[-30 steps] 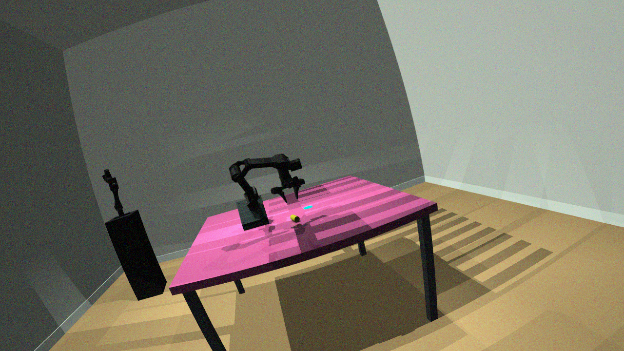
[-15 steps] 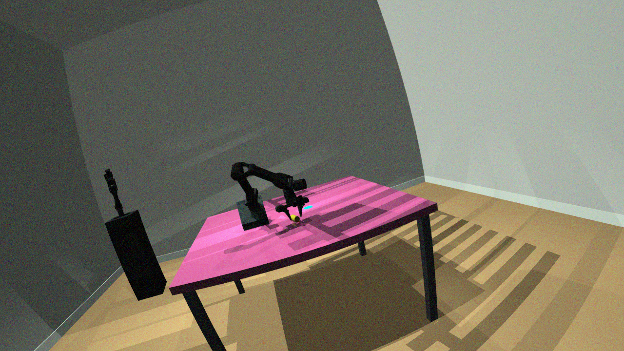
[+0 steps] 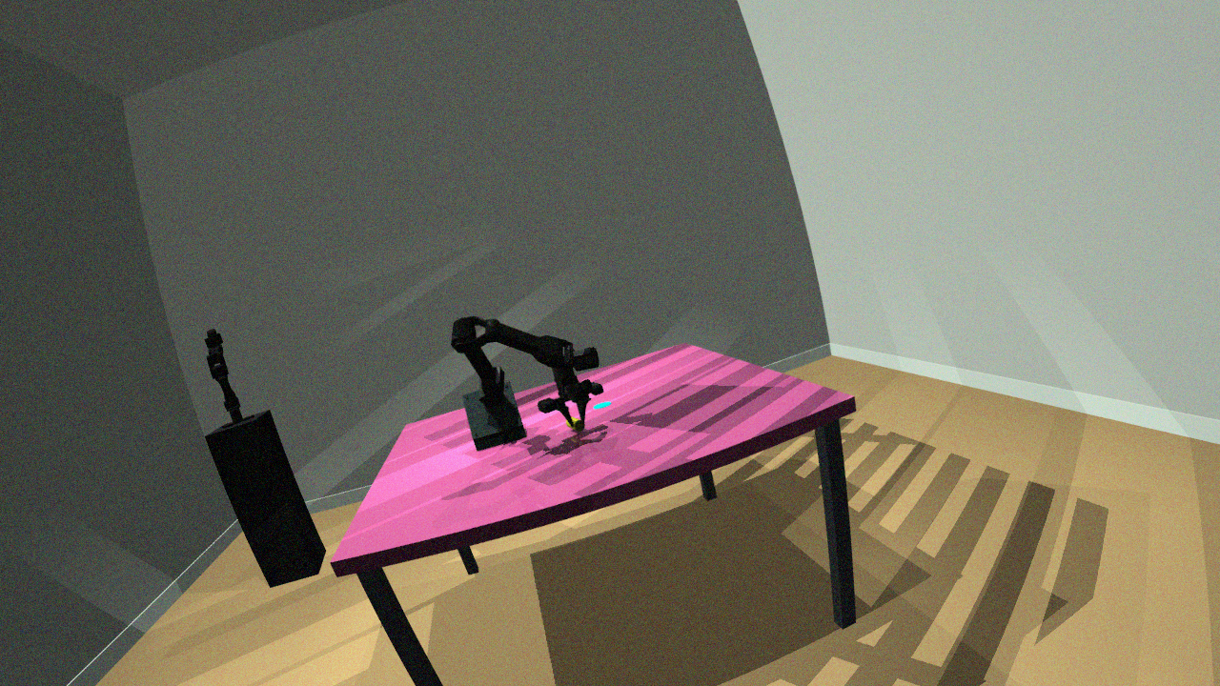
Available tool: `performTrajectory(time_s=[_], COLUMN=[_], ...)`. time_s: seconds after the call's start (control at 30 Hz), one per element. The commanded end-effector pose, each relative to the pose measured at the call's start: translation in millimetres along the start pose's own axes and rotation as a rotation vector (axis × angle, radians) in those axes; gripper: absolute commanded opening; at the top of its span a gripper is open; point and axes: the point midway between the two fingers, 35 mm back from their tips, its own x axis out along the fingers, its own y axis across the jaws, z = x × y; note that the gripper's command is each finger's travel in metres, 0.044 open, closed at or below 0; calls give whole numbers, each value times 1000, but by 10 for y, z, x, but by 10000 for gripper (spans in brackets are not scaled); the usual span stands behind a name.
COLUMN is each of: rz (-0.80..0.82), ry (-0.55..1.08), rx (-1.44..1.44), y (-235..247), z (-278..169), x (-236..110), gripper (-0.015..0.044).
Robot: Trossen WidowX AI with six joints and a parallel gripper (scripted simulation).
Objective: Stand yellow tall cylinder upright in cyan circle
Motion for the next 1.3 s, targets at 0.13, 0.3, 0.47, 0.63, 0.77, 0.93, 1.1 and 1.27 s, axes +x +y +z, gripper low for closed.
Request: performTrajectory(time_s=[0.13,0.3,0.47,0.63,0.77,0.93,1.1,1.27], rz=[8,8,7,6,5,4,5,15], ry=[5,9,10,8,4,-3,-6,-5], rx=[12,12,11,10,10,9,-2,-111], y=[58,69,69,57,39,7,5,105], z=[11,3,-1,-1,3,14,13,-49], x=[-230,-382,-537,-693,-818,-974,-1022,-1045], gripper=[105,105,105,105,105,105,105,105])
